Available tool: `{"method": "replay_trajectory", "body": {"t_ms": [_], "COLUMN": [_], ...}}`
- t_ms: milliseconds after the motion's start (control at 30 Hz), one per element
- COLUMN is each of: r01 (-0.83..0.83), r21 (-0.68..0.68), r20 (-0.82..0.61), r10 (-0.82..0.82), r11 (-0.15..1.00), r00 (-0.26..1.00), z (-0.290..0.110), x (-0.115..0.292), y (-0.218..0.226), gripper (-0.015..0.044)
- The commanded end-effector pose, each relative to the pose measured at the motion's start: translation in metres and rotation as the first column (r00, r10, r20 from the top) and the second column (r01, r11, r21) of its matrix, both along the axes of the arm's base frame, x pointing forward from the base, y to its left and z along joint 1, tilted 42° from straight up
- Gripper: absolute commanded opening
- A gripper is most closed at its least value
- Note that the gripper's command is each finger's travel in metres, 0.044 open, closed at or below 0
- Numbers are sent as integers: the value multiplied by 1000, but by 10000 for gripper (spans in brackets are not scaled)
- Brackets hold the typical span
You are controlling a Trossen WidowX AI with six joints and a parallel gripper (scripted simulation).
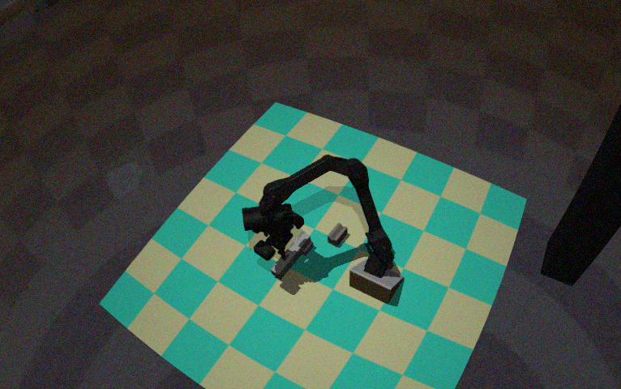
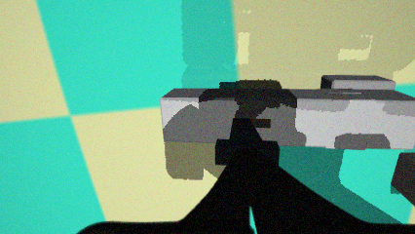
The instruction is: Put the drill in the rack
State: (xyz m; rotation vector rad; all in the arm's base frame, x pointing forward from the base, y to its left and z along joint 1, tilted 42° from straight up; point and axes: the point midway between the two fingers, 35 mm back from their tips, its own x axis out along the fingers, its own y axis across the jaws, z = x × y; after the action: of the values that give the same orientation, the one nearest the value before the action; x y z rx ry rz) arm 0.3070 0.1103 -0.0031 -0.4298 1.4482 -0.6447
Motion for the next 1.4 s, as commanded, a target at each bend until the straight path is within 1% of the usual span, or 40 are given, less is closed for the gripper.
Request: {"method": "replay_trajectory", "body": {"t_ms": [0,1367], "r01": [16,16], "r21": [-20,-21], "r20": [-37,-37], "r10": [-17,-17], "r11": [1000,1000], "r00": [999,999], "z": [-10,-23], "x": [-7,-9], "y": [-12,-26], "gripper": [0,0]}}
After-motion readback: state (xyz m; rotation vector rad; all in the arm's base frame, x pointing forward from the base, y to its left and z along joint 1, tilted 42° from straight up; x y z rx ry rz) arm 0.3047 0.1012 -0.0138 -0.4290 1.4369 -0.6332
